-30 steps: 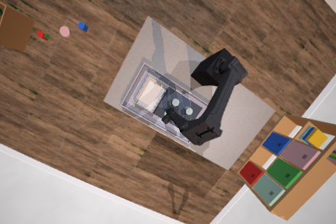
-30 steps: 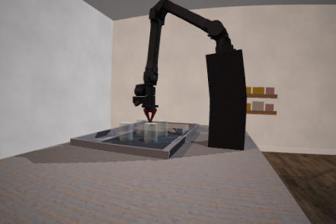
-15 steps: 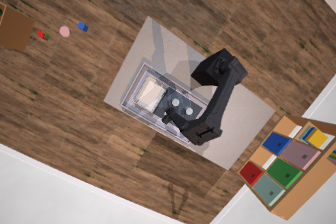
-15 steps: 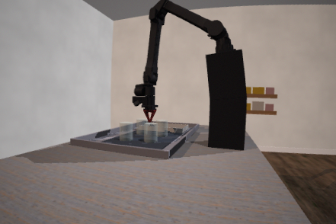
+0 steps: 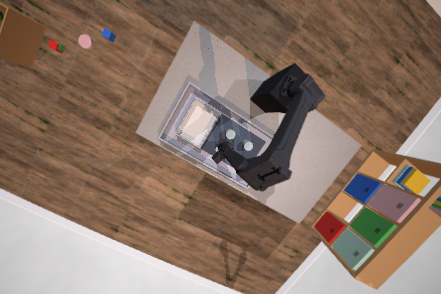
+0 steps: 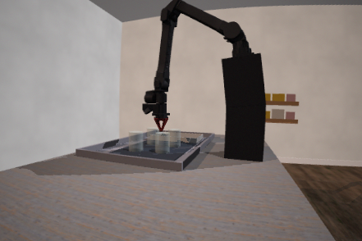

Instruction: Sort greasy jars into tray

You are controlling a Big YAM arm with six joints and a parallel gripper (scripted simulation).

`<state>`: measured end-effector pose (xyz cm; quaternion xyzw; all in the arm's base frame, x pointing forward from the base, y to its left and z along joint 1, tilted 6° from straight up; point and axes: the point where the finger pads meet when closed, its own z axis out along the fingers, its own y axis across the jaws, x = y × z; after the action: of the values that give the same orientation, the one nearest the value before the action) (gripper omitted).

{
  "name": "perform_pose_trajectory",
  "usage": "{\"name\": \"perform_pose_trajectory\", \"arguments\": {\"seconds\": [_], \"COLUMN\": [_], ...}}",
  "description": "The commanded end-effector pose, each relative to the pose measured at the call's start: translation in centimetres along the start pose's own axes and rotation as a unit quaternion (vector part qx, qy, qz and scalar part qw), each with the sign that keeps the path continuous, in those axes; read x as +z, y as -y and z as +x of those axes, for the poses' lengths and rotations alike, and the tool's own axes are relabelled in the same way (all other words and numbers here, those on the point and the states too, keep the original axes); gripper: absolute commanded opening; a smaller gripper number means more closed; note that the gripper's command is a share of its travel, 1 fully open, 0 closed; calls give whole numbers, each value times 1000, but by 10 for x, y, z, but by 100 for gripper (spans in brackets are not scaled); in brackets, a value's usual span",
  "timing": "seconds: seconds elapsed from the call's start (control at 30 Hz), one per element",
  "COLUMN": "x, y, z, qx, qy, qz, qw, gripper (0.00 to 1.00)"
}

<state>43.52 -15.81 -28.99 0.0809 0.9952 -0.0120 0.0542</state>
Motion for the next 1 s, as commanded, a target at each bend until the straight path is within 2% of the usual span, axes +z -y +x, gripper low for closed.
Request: {"name": "perform_pose_trajectory", "arguments": {"seconds": [0.0, 0.97], "x": [2, 2], "y": [-3, -3], "z": [-4, -8], "qx": [-6, -6], "qy": [0, 0], "qz": [-3, -3], "qw": [1000, 1000], "gripper": [0, 0]}}
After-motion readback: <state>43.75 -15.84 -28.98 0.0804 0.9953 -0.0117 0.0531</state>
